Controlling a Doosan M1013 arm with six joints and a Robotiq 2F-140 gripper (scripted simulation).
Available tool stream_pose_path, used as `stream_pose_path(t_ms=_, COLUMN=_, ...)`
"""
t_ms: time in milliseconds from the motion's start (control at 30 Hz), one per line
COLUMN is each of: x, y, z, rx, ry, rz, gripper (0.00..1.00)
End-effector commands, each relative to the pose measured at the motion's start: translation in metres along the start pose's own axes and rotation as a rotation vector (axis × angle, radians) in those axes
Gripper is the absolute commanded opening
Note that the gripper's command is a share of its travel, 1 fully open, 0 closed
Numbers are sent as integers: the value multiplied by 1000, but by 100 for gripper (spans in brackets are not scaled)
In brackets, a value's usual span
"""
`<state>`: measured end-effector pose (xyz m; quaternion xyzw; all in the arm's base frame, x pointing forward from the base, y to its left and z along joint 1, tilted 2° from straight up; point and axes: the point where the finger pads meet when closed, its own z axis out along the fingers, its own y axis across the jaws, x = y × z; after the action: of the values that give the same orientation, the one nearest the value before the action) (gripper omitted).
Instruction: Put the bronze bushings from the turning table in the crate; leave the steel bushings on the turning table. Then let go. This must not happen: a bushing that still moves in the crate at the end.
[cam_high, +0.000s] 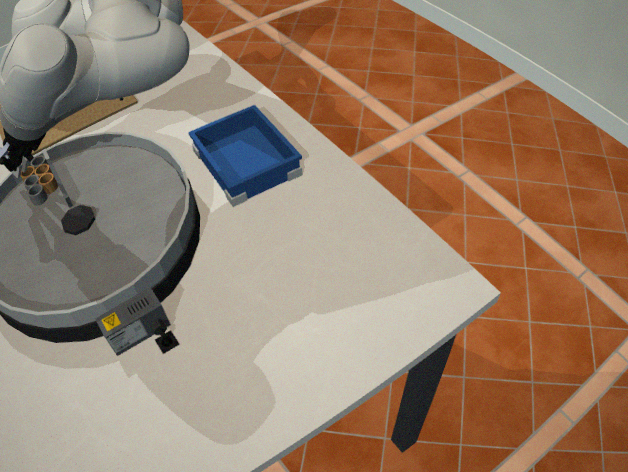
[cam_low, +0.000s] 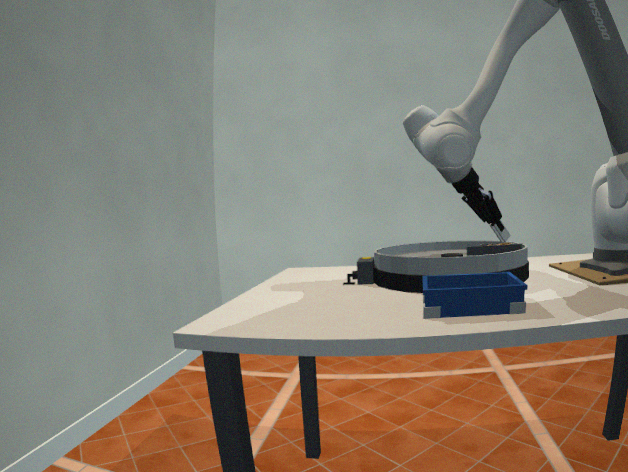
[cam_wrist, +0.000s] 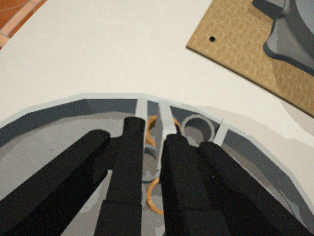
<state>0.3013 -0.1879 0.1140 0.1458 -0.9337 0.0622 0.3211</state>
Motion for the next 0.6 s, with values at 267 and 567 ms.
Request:
stream_pose_path(t_ms=267, x=-4, y=0, z=4, rx=0, ry=0, rz=0, gripper=6)
stream_pose_path(t_ms=567, x=-7, y=0, z=8, rx=0, ry=0, rz=0, gripper=6)
